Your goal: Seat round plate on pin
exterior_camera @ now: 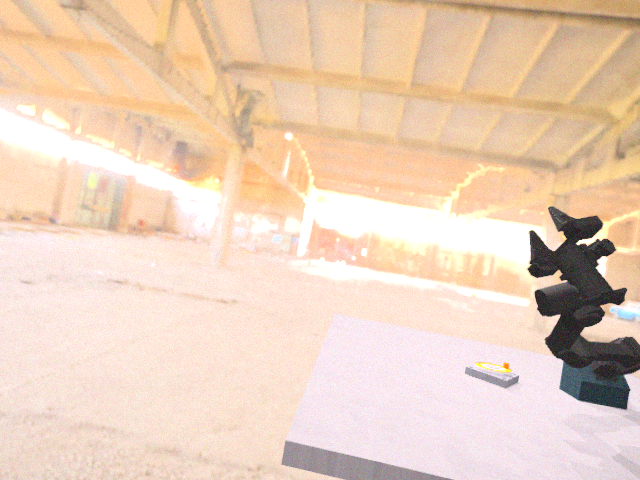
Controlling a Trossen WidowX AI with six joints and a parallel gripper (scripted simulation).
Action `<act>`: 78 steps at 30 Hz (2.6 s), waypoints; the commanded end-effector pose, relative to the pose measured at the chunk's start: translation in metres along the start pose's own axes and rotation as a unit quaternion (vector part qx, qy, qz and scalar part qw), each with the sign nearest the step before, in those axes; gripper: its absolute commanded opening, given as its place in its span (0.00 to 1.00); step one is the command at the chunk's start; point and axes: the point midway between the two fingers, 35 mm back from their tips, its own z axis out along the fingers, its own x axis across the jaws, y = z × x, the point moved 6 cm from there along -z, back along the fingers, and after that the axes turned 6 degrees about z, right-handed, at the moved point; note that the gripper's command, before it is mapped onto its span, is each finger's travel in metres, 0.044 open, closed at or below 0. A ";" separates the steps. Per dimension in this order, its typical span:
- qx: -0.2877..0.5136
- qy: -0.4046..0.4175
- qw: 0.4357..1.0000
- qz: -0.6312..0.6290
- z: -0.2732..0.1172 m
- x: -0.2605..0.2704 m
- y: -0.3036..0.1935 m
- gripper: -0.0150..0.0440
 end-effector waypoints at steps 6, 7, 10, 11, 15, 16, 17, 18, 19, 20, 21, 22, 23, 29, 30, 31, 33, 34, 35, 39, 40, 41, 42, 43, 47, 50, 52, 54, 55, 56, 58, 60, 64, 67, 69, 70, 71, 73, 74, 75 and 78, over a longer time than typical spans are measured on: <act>0.059 0.031 0.969 0.238 -0.035 0.061 0.058 0.67; 0.066 0.031 0.961 0.265 -0.039 0.068 0.068 0.62; 0.086 0.044 0.943 0.320 -0.049 0.081 0.088 0.49; 0.099 0.052 0.925 0.364 -0.055 0.090 0.104 0.44; 0.132 0.019 0.813 0.567 -0.058 0.125 0.192 0.26; 0.135 0.009 0.783 0.607 -0.055 0.130 0.211 0.25; 0.138 0.008 0.779 0.611 -0.055 0.130 0.213 0.25; 0.145 0.002 0.768 0.624 -0.055 0.133 0.221 0.25; 0.155 -0.007 0.748 0.646 -0.054 0.136 0.233 0.25; 0.155 -0.020 0.711 0.686 -0.047 0.137 0.253 0.25; 0.152 -0.035 0.672 0.724 -0.039 0.138 0.273 0.25; 0.148 -0.050 0.631 0.760 -0.029 0.136 0.291 0.25; 0.142 -0.065 0.590 0.793 -0.019 0.134 0.309 0.25; 0.095 -0.155 0.377 0.908 0.043 0.104 0.371 0.25; 0.078 -0.177 0.328 0.925 0.059 0.093 0.380 0.25; 0.055 -0.195 0.277 0.939 0.076 0.081 0.388 0.25; 0.030 -0.210 0.228 0.950 0.093 0.067 0.395 0.25; 0.015 -0.218 0.199 0.955 0.102 0.059 0.398 0.25; -0.013 -0.230 0.151 0.961 0.117 0.044 0.402 0.25; -0.143 -0.266 -0.036 0.953 0.174 -0.027 0.401 0.25; -0.174 -0.270 -0.073 0.944 0.184 -0.043 0.397 0.25; -0.181 -0.271 -0.079 0.942 0.187 -0.047 0.396 0.25; -0.200 -0.276 -0.099 0.935 0.193 -0.058 0.393 0.25; -0.234 -0.282 -0.129 0.921 0.202 -0.077 0.386 0.25; -0.373 -0.290 -0.230 0.851 0.226 -0.153 0.348 0.25; -0.438 -0.281 -0.267 0.811 0.231 -0.188 0.329 0.25; -0.525 -0.254 -0.308 0.752 0.229 -0.234 0.305 0.25; -0.584 -0.228 -0.328 0.707 0.224 -0.265 0.288 0.25; -0.614 -0.212 -0.336 0.682 0.219 -0.281 0.278 0.25; -0.644 -0.194 -0.341 0.656 0.214 -0.298 0.269 0.25; -0.675 -0.174 -0.345 0.629 0.206 -0.315 0.260 0.25; -0.747 -0.115 -0.342 0.558 0.183 -0.355 0.238 0.25; -0.835 -0.010 -0.310 0.454 0.137 -0.409 0.212 0.25; -0.866 0.045 -0.284 0.409 0.112 -0.430 0.203 0.25; -0.899 0.130 -0.235 0.347 0.073 -0.457 0.196 0.25; -0.907 0.163 -0.213 0.326 0.058 -0.465 0.195 0.25; -0.910 0.183 -0.199 0.313 0.049 -0.470 0.195 0.25; -0.911 0.190 -0.195 0.309 0.046 -0.472 0.194 0.25; -0.911 0.190 -0.195 0.309 0.046 -0.472 0.194 0.25; -0.911 0.190 -0.195 0.309 0.046 -0.472 0.194 0.25; -0.911 0.190 -0.195 0.309 0.043 -0.475 0.193 0.25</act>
